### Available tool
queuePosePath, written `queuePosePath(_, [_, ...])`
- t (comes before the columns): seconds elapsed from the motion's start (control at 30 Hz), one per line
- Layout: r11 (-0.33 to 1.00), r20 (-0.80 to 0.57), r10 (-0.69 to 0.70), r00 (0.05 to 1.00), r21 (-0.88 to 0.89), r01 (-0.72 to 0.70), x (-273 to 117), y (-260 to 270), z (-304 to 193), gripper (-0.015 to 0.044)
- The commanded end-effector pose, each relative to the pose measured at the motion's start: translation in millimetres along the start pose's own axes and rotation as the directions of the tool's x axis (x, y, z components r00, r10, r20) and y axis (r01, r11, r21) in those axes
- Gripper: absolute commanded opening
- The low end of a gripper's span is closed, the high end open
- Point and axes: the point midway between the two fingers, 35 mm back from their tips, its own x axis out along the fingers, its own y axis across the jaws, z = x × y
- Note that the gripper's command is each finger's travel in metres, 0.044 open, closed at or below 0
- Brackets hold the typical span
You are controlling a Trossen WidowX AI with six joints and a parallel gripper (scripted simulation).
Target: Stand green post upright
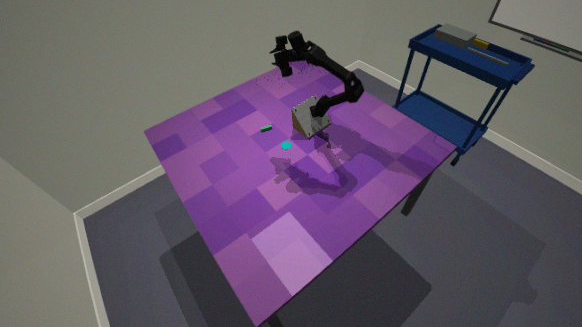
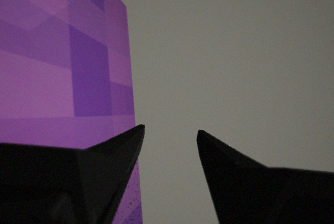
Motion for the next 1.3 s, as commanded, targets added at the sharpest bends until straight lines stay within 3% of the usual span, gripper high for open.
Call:
queuePosePath(0.0, [0.986,-0.011,0.16,0.987,0.04,-0.159,30,24,12,0.0232])
queuePosePath(0.3, [0.888,-0.07,0.451,0.89,0.135,-0.44,80,82,29,0.0232])
queuePosePath(0.63, [0.701,-0.166,0.708,0.687,0.283,-0.654,121,155,39,0.0232])
queuePosePath(1.03, [0.469,-0.29,0.883,0.369,0.508,-0.723,150,244,35,0.0232])
queuePosePath(1.27, [0.446,-0.303,0.894,0.33,0.536,-0.717,152,254,33,0.0232])
